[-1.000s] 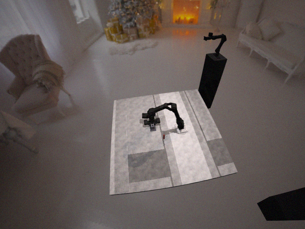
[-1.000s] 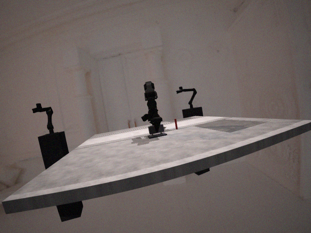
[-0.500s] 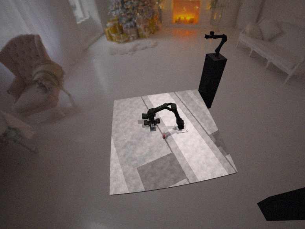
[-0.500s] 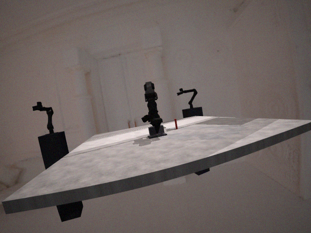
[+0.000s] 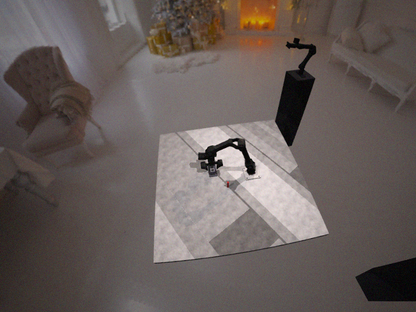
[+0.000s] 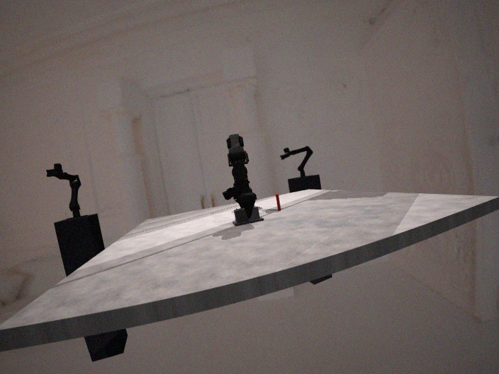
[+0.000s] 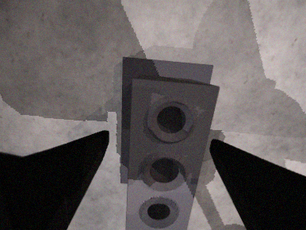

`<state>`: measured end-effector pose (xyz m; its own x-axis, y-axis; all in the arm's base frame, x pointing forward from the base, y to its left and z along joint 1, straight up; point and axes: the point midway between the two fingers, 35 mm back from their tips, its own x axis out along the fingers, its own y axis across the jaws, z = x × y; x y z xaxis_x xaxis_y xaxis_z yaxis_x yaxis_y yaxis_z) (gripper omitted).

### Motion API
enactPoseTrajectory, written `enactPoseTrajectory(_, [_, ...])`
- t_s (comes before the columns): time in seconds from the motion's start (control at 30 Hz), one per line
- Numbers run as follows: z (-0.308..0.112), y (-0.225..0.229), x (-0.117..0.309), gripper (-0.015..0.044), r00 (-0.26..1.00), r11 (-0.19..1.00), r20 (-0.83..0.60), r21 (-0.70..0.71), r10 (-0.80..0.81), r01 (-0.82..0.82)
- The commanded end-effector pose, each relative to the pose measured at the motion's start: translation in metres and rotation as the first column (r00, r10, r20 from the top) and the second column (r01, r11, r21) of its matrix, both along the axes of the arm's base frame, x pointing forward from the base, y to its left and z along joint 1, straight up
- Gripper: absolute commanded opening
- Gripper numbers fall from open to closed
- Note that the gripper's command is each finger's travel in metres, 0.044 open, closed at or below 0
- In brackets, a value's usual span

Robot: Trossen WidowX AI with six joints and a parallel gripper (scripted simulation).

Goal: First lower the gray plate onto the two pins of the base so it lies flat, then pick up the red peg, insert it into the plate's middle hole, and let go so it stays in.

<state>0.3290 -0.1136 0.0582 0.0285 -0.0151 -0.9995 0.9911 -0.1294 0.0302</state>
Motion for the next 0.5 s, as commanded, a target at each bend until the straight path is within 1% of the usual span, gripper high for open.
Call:
enactPoseTrajectory(0.0, [0.0,0.0,0.0,0.044,1.0,1.0,-0.001,0.0,0.0,0.0])
enactPoseTrajectory(0.13, [0.008,0.0,0.001,0.044,1.0,1.0,-0.001,0.0,0.001,-0.001])
enactPoseTrajectory(0.37, [0.099,0.0,0.001,0.044,1.0,1.0,-0.001,0.001,0.004,-0.004])
enactPoseTrajectory(0.4, [0.109,0.001,-0.001,0.044,1.0,1.0,-0.001,0.001,0.004,-0.004])
enactPoseTrajectory(0.47, [0.117,0.0,0.002,0.044,1.0,1.0,-0.001,0.001,0.005,-0.005])
